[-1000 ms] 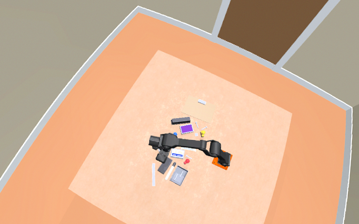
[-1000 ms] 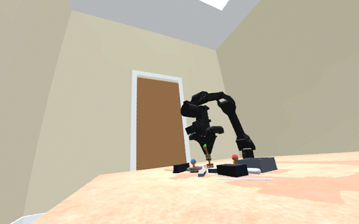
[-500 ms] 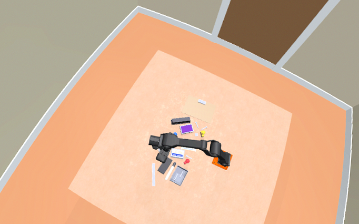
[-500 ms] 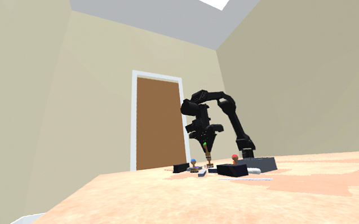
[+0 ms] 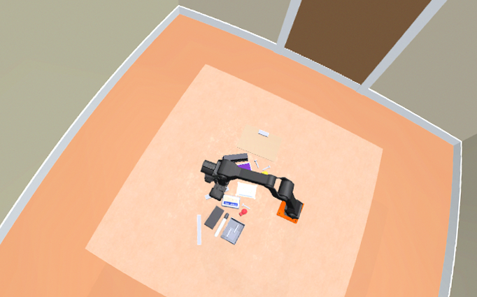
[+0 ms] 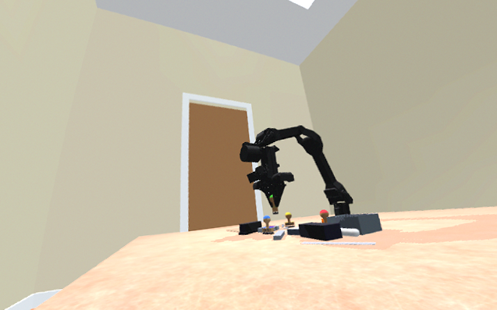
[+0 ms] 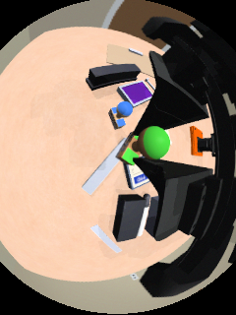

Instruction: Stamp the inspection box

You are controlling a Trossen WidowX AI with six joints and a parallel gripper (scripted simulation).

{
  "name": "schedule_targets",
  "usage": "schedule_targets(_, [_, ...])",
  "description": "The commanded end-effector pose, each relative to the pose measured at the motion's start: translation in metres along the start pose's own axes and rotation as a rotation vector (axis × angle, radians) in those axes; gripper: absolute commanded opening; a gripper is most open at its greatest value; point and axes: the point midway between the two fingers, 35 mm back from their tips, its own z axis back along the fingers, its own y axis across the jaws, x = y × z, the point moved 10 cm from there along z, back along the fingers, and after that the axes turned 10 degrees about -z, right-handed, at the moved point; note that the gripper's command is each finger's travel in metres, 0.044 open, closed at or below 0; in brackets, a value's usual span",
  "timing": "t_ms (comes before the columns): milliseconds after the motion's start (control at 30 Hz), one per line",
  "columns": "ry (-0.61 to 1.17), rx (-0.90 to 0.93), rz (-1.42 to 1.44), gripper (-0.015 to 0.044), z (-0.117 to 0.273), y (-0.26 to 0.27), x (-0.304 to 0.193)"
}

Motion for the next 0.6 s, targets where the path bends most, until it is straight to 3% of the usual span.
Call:
schedule_targets(0, [-0.009, -0.004, 0.003, 0.0, 0.003, -0.024, 0.0])
schedule_targets(567, [-0.007, -0.012, 0.003, 0.0, 0.003, -0.133, -0.018])
